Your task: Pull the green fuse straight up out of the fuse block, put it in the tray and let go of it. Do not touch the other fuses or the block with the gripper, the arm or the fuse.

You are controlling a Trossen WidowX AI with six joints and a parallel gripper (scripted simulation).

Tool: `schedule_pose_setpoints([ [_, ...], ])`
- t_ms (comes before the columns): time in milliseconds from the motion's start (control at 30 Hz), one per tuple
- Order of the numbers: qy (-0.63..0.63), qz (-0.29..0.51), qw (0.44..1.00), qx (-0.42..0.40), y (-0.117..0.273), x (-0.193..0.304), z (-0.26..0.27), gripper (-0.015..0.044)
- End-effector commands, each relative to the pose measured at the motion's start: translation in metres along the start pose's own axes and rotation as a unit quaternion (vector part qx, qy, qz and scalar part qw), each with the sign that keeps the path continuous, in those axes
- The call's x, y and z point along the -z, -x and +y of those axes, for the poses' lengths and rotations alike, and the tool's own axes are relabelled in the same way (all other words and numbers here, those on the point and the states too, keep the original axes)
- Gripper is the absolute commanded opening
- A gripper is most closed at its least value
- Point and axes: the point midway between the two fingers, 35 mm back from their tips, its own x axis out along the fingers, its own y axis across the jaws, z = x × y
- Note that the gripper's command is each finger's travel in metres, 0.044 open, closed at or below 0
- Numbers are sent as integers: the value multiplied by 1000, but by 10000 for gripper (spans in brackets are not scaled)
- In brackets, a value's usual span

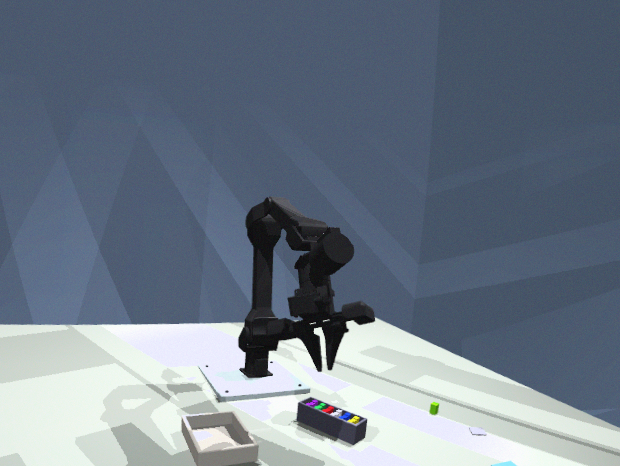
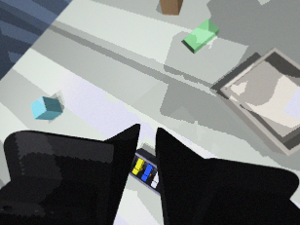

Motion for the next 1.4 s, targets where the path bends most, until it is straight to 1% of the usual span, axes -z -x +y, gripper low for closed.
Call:
schedule_pose_setpoints([
  [0, -50, 94, 990, 90, -18, 49, -25, 74],
  [133, -99, 163, 962, 193, -22, 94, -48, 74],
  [200, -106, 172, 956, 211, -21, 101, -52, 74],
  [533, -106, 172, 956, 211, -24, 103, -48, 74],
  [1367, -106, 172, 956, 211, -44, 112, -57, 74],
])
